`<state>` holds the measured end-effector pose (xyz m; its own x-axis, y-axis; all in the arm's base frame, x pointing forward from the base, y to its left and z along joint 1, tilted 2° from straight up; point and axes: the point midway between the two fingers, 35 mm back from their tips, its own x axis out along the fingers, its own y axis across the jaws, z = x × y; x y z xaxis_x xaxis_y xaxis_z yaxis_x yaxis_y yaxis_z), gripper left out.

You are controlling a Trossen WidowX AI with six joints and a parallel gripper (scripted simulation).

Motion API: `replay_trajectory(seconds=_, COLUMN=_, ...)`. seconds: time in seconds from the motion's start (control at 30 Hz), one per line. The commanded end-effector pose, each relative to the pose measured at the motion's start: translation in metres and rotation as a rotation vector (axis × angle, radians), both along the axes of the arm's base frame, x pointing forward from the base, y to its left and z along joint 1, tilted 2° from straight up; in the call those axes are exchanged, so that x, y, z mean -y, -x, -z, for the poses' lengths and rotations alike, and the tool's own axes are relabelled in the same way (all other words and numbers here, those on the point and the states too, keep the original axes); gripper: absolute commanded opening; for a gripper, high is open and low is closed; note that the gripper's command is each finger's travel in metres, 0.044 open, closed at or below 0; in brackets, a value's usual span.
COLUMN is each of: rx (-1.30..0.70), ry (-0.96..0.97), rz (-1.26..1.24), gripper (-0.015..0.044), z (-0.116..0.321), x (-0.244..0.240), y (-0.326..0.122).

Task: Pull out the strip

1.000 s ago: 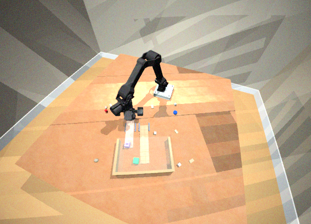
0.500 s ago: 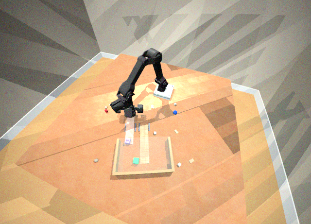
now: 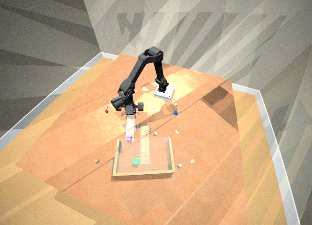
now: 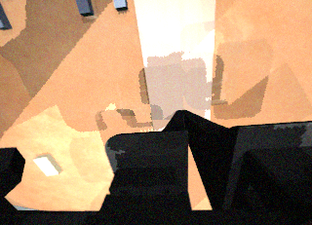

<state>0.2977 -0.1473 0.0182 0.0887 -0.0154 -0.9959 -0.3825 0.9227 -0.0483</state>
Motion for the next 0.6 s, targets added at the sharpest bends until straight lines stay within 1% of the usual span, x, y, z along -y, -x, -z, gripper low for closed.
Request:
replay_trajectory(seconds=0.0, rx=-0.024, ry=-0.007, rz=0.002, gripper=0.0, z=0.006, x=0.002, y=0.013)
replay_trajectory(seconds=0.57, rx=-0.026, ry=-0.006, rz=0.002, gripper=0.0, z=0.008, x=0.012, y=0.036)
